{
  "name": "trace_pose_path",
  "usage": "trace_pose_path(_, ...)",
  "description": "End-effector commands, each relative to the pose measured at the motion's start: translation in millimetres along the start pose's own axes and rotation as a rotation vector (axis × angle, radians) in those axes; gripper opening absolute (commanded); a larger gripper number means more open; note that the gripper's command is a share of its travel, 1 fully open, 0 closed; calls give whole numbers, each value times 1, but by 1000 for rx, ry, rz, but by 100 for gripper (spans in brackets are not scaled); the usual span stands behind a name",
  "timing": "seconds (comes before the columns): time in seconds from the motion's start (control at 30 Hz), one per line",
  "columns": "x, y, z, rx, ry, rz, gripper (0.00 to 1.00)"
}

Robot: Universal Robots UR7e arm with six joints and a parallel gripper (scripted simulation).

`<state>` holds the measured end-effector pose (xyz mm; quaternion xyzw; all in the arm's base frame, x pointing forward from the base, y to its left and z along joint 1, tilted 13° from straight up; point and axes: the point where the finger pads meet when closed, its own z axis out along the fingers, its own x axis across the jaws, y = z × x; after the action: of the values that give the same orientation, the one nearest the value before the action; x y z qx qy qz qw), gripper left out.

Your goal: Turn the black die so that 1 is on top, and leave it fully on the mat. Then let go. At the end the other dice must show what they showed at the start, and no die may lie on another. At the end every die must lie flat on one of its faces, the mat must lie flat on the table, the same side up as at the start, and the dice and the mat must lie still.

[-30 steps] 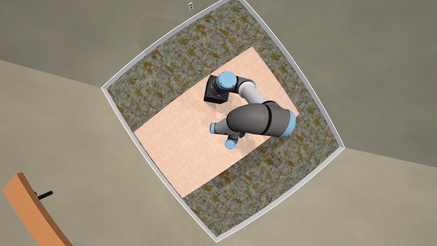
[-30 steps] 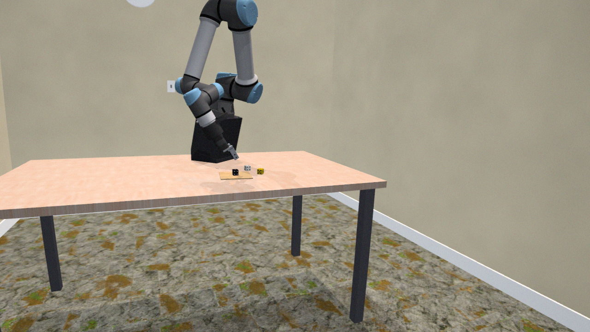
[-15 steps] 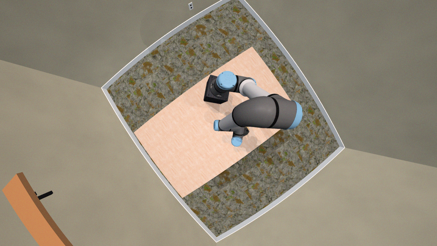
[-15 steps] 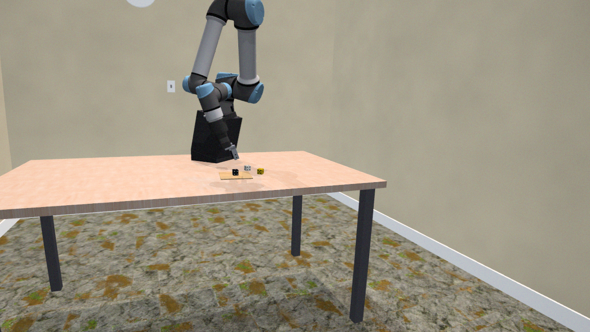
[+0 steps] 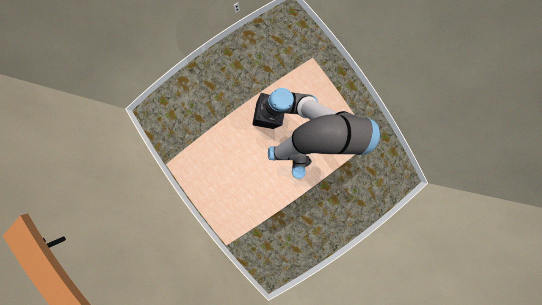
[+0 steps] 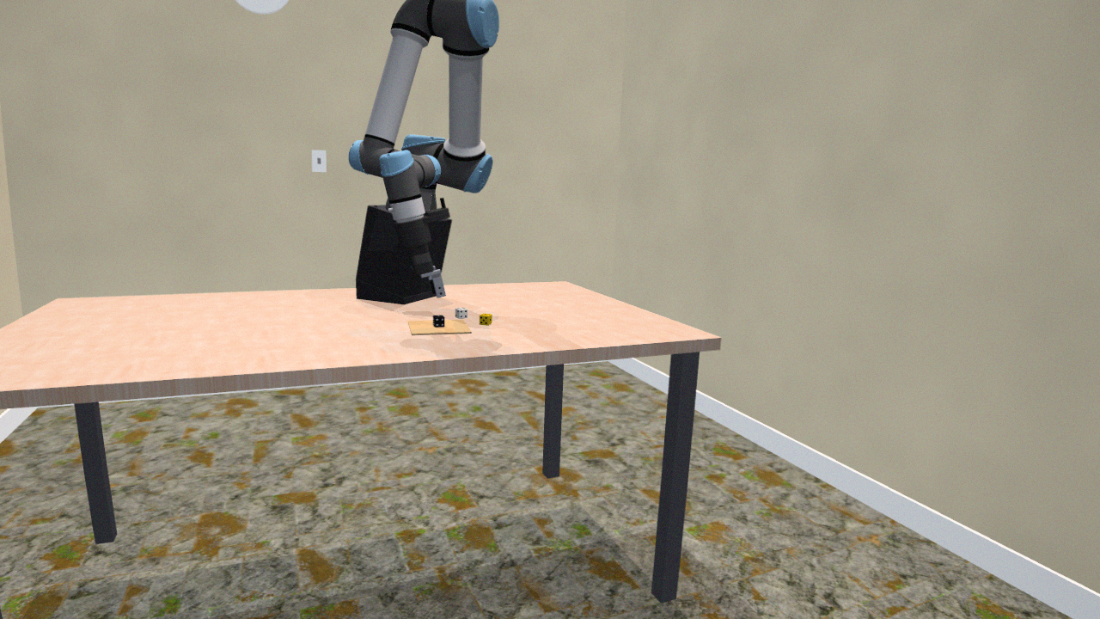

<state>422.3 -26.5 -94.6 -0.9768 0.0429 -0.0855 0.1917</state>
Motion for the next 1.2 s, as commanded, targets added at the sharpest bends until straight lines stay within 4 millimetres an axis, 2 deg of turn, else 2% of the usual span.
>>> trace_pose_path(0.0, 0, -1, 1, -35, -4, -1, 100)
trace_pose_path(0.33, 1, -3, -1, -229, 4, 1, 100)
trace_pose_path(1.17, 1, -3, -1, -236, 6, 1, 100)
